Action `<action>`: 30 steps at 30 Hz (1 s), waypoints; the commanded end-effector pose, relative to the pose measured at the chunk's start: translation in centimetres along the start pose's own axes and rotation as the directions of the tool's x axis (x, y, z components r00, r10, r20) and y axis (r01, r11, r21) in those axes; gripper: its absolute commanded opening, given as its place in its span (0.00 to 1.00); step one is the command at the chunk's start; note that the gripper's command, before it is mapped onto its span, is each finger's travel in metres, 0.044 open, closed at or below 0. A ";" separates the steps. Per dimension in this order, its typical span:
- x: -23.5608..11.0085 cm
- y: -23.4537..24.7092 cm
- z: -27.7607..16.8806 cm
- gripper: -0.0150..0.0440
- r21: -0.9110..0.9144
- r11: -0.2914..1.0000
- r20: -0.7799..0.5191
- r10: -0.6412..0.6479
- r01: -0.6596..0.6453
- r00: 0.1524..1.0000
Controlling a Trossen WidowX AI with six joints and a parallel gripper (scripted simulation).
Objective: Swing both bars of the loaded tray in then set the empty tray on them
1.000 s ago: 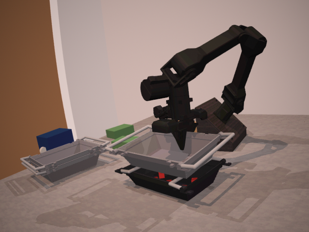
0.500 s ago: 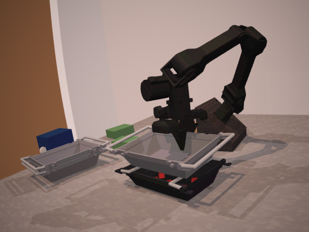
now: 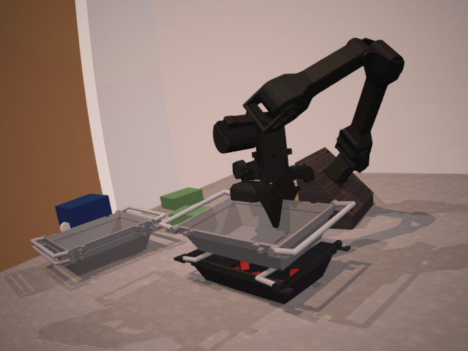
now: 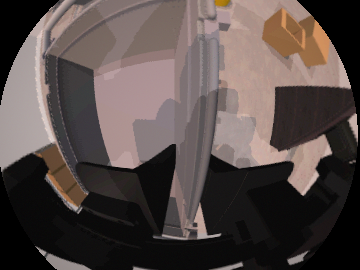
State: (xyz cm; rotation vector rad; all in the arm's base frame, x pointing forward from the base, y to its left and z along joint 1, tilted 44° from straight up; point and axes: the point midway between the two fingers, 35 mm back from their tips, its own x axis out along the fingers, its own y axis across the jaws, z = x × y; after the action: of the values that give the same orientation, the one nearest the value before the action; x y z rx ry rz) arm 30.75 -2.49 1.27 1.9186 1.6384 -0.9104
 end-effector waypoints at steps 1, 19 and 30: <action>0.8 -0.8 -0.1 0.25 0.013 0.999 0.000 -0.037 0.037 0.999; 0.8 -0.8 -0.1 0.25 0.013 0.999 0.000 -0.037 0.037 0.999; 0.8 -0.8 -0.1 0.25 0.013 0.999 0.000 -0.037 0.037 0.999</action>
State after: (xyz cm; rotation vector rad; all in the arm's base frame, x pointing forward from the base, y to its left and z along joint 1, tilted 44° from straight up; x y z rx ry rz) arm 30.75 -2.47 1.25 1.9185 1.6388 -0.9104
